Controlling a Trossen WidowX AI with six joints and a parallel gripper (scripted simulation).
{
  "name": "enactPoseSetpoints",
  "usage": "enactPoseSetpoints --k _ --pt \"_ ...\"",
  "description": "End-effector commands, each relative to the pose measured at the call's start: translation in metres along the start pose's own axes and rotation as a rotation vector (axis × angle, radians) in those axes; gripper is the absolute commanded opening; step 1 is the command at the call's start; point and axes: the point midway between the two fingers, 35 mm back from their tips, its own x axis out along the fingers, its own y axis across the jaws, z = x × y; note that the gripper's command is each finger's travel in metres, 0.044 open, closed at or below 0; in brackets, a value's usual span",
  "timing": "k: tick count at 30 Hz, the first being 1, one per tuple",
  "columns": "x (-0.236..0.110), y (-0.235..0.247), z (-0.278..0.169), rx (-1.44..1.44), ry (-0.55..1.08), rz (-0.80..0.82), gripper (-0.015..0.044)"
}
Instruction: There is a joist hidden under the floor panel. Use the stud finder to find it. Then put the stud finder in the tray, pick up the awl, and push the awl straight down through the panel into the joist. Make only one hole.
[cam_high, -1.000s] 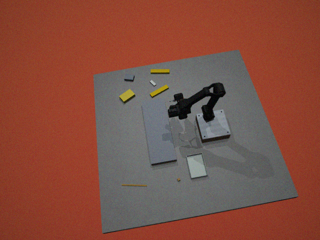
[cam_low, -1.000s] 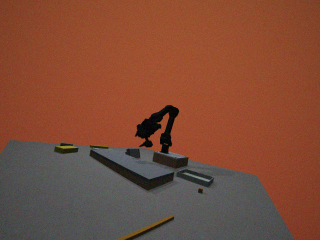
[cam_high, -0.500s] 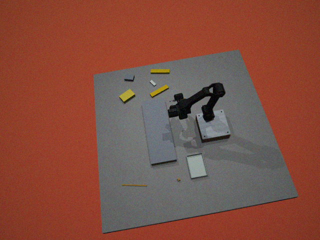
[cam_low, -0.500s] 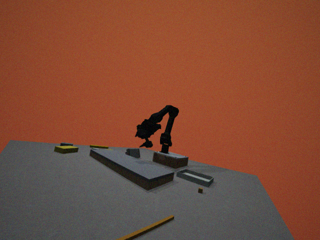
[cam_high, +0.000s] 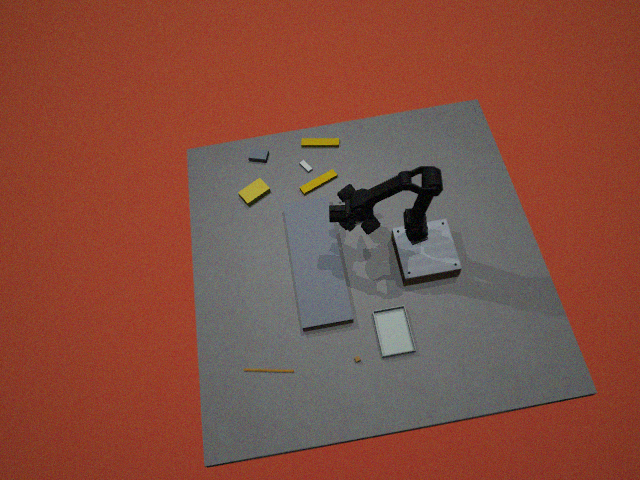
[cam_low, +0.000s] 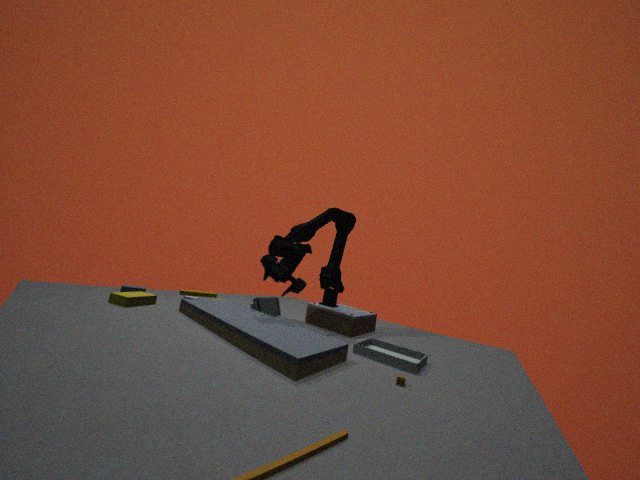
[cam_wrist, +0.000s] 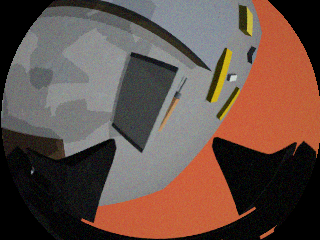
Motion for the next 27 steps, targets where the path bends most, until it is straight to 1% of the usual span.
enactPoseSetpoints --k 1,4,10,16,22,27 --pt "0.026 -0.007 -0.001 -0.498 -0.128 0.279 0.044" --pt "0.036 -0.013 -0.001 -0.688 -0.247 0.35 0.044" --pt "0.048 -0.022 -0.003 -0.836 -0.419 0.398 0.044" --pt "0.058 -0.031 -0.006 -1.006 -0.577 0.374 0.044" --pt "0.066 -0.04 -0.01 -1.178 -0.725 0.301 0.044" --pt "0.067 -0.041 -0.011 -1.2 -0.742 0.289 0.044"
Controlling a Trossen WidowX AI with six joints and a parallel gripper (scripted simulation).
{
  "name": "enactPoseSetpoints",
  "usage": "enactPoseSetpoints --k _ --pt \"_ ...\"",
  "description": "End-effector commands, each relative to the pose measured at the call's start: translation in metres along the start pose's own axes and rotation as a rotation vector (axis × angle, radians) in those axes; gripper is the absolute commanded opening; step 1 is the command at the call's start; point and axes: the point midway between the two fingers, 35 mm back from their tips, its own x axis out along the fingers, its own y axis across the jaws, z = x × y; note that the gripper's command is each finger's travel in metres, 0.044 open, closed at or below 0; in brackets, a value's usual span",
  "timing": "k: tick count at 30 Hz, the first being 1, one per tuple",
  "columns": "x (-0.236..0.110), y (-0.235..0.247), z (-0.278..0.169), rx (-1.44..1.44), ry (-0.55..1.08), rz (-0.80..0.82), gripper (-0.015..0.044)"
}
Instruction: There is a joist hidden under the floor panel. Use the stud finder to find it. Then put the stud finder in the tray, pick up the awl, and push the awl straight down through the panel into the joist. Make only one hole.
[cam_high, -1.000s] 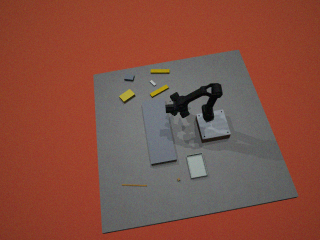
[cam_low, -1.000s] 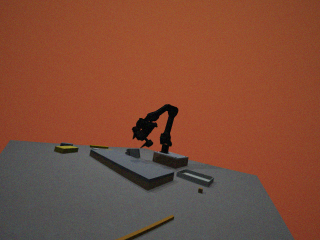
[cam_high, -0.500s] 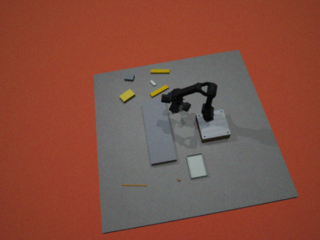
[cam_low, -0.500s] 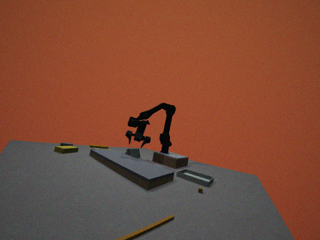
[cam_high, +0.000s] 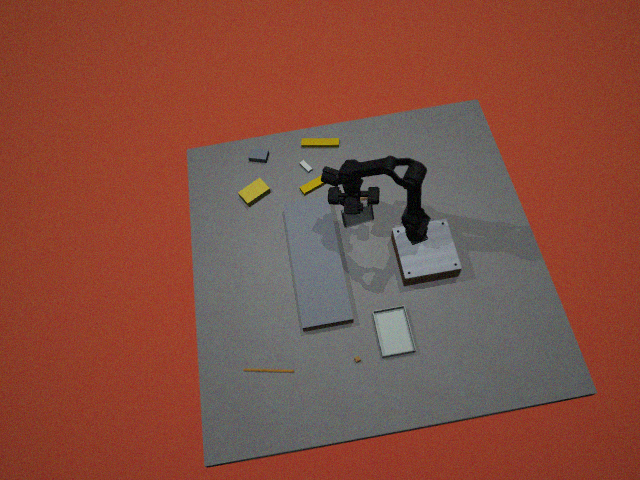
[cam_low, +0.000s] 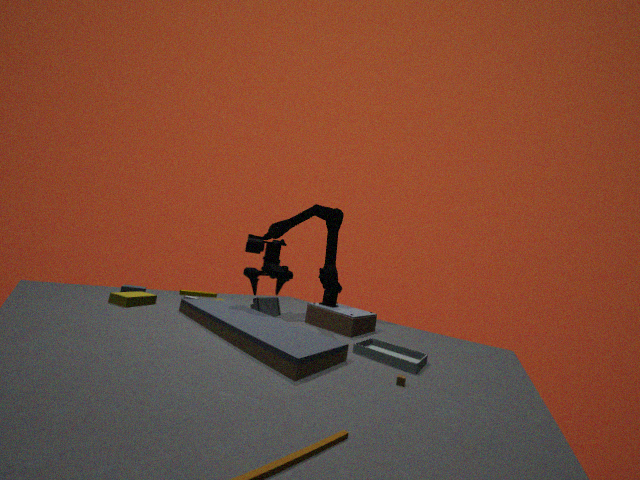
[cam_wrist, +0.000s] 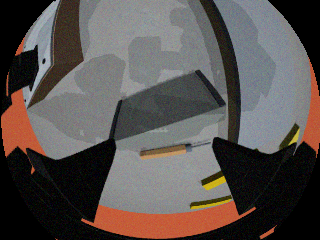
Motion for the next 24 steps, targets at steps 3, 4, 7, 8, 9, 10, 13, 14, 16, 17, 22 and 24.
enactPoseSetpoints --k 3,4,7,8,9,10,13,14,16,17,22,24 --pt "0.0085 -0.0057 -0.0247 -0.387 -0.209 -0.1 0.044" --pt "0.0085 -0.0057 -0.0247 -0.387 -0.209 -0.1 0.044" --pt "0.0085 -0.0057 -0.0247 -0.387 -0.209 -0.1 0.044" --pt "0.0085 -0.0057 -0.0247 -0.387 -0.209 -0.1 0.044" --pt "0.0085 -0.0057 -0.0247 -0.387 -0.209 -0.1 0.044" --pt "0.0085 -0.0057 -0.0247 -0.387 -0.209 -0.1 0.044" --pt "0.0085 -0.0057 -0.0247 -0.387 -0.209 -0.1 0.044" --pt "0.0085 -0.0057 -0.0247 -0.387 -0.209 -0.1 0.044" --pt "0.0085 -0.0057 -0.0247 -0.387 -0.209 -0.1 0.044" --pt "0.0085 -0.0057 -0.0247 -0.387 -0.209 -0.1 0.044" --pt "0.0126 -0.0064 -0.0243 -0.387 -0.209 -0.1 0.044" --pt "0.0159 -0.0069 -0.024 -0.387 -0.209 -0.1 0.044"
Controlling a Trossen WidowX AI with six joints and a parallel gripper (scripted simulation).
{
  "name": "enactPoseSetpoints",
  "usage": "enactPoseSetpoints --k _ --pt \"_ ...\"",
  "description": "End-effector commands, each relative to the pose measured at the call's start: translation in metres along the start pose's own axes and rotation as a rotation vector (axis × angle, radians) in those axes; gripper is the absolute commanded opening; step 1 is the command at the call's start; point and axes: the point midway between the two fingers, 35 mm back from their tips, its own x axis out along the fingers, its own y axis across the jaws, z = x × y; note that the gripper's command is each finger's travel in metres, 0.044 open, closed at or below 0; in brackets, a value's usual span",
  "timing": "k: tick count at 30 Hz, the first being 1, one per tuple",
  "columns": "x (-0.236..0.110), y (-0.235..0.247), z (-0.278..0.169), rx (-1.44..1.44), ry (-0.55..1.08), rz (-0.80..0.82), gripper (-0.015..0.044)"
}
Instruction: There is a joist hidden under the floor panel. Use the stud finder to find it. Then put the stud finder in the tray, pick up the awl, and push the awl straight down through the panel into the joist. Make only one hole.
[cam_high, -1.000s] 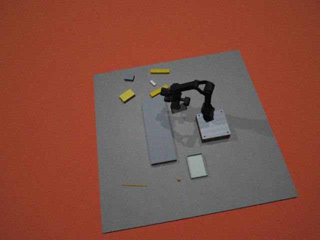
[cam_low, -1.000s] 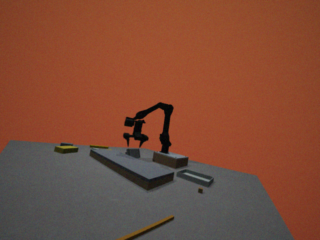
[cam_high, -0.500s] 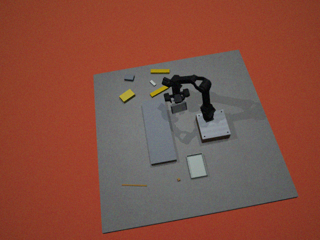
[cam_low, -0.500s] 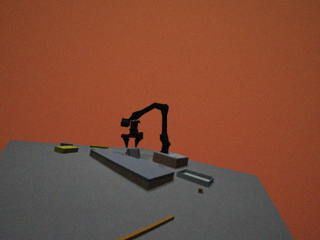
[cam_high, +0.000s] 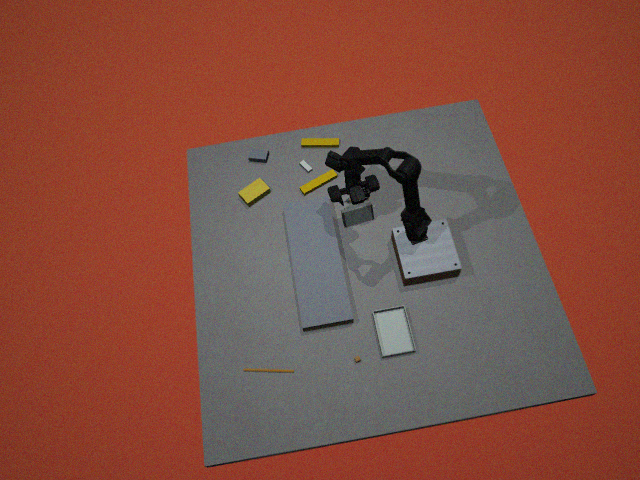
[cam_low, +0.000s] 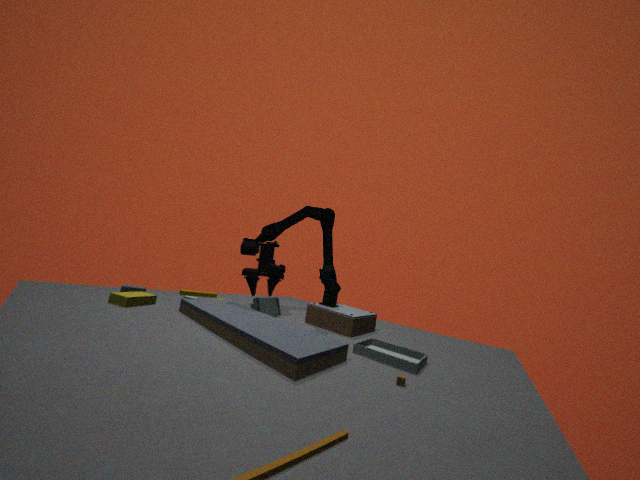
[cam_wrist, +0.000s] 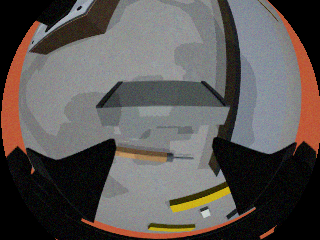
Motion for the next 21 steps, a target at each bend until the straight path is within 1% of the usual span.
enactPoseSetpoints --k 1,21 --pt "0.007 0.0 0.0 -0.004 -0.006 -0.002 0.044" --pt "0.04 0.0 -0.003 -0.004 -0.007 -0.001 0.044"
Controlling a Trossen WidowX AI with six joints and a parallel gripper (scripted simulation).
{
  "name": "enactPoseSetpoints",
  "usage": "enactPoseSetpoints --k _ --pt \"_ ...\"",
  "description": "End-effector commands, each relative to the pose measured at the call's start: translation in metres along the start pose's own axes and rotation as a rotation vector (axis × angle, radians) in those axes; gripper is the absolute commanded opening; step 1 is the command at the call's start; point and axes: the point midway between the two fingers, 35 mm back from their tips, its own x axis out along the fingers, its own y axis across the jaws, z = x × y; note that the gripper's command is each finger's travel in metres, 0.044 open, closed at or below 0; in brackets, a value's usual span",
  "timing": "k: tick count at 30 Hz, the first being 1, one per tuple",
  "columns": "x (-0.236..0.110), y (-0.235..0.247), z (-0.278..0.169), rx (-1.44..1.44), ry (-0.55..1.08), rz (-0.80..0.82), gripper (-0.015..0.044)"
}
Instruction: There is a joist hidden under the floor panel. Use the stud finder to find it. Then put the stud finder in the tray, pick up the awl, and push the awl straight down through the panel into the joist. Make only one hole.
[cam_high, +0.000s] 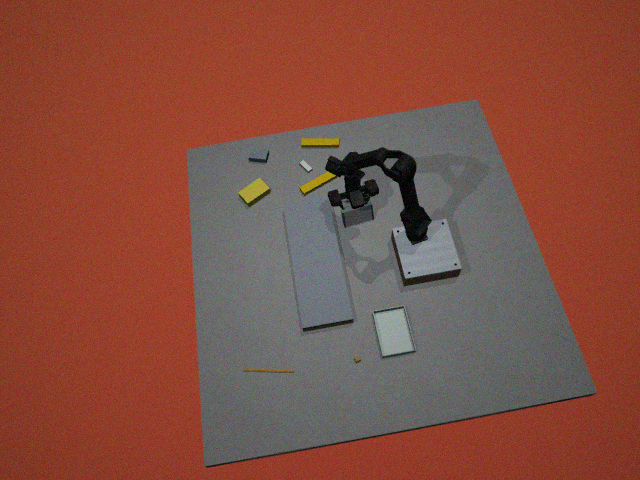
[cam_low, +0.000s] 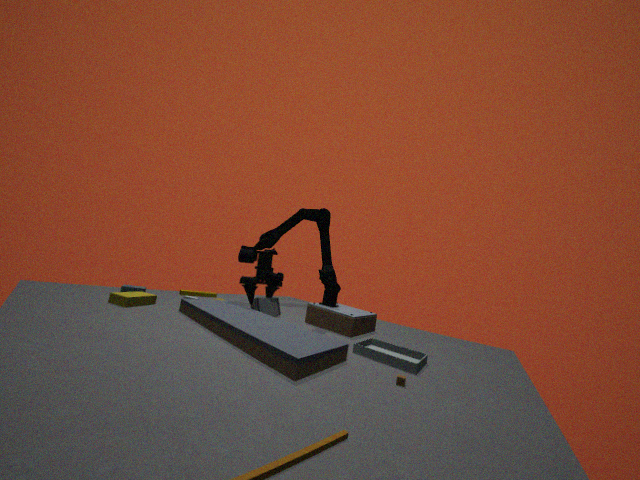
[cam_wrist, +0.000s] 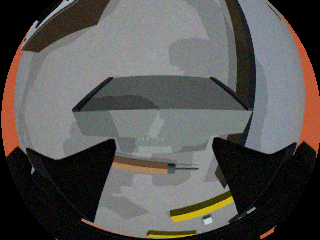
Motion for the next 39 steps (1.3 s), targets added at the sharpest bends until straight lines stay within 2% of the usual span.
enactPoseSetpoints --k 1,7,22,35,39 --pt "0.01 0.001 0.001 -0.002 -0.008 0.001 0.044" --pt "0.017 0.001 0.001 -0.002 -0.009 0.001 0.044" --pt "0.017 0.001 0.001 -0.002 -0.009 0.001 0.034" --pt "-0.008 0.0 0.002 -0.002 -0.008 0.001 0.0" --pt "-0.018 0.0 0.003 -0.002 -0.008 0.001 0.0"
